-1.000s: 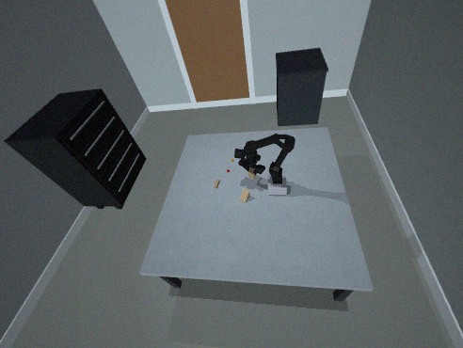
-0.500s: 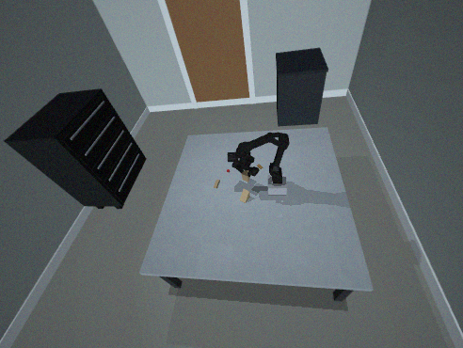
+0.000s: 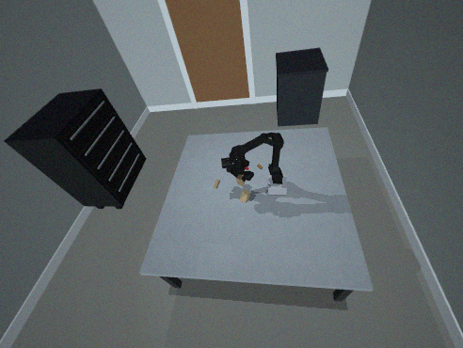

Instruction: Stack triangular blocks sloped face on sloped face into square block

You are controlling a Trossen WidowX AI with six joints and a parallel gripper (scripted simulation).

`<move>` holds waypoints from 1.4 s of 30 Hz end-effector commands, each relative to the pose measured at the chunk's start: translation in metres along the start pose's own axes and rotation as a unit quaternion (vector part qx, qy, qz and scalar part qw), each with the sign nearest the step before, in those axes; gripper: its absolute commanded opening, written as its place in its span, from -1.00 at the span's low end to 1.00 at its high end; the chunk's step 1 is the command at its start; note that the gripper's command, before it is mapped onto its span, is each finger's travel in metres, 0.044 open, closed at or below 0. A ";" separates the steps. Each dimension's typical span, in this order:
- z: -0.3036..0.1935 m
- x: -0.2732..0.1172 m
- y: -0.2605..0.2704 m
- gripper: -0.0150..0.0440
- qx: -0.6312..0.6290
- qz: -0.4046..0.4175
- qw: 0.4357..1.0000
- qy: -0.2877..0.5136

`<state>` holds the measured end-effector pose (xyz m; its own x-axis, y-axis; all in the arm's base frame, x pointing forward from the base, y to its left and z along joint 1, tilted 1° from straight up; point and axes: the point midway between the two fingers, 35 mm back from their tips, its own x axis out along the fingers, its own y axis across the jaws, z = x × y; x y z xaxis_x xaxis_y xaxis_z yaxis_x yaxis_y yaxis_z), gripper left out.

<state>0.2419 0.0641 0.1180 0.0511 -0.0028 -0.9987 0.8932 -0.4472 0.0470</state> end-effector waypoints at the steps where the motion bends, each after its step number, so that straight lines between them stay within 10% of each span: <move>1: -0.016 -0.003 -0.001 -0.49 0.001 0.000 1.000 -0.003; 23: -0.108 -0.017 -0.036 -0.49 0.007 -0.002 1.000 0.001; 42: -0.083 0.043 -0.035 -0.49 0.007 -0.001 1.000 0.000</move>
<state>0.2523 0.1608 0.0836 0.0442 0.0020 -0.9990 0.8865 -0.4612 0.0383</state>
